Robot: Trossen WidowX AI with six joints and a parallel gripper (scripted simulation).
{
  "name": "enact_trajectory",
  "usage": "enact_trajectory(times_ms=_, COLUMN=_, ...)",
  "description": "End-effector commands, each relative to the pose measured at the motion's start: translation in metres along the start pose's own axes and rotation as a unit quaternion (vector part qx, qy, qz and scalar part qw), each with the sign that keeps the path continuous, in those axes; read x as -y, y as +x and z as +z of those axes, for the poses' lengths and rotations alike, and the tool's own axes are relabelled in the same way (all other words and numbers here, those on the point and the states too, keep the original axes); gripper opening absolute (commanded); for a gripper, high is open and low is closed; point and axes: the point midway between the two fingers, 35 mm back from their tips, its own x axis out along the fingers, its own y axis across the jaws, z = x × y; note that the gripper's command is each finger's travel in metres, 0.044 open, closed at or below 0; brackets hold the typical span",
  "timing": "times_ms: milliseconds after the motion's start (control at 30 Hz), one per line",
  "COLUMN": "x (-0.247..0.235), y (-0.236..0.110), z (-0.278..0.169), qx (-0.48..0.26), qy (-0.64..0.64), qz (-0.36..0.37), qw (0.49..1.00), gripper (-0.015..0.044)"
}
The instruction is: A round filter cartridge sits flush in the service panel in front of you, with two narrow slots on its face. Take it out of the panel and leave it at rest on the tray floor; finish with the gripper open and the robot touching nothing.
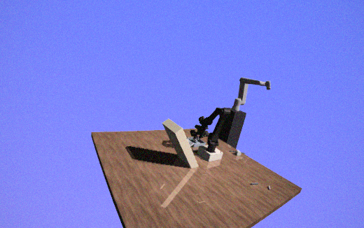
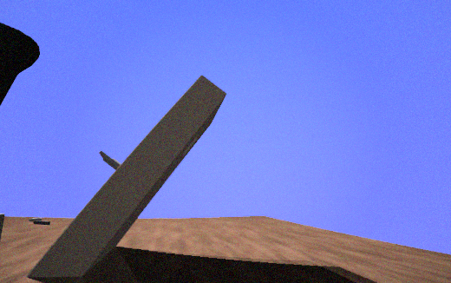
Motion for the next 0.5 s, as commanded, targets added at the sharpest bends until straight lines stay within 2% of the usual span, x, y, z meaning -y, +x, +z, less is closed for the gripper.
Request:
enact_trajectory(times_ms=0, x=0.0001, y=0.0074, z=-0.0052, qx=0.003, qy=-0.001, qz=0.000, qw=1.000, gripper=0.0000)
enact_trajectory(times_ms=33, x=0.0001, y=0.0074, z=-0.0052, qx=0.003, qy=-0.001, qz=0.000, qw=1.000, gripper=0.0000)
enact_trajectory(times_ms=467, x=0.0001, y=0.0036, z=-0.0041, qx=-0.002, qy=0.000, qz=0.000, qw=1.000, gripper=0.0341)
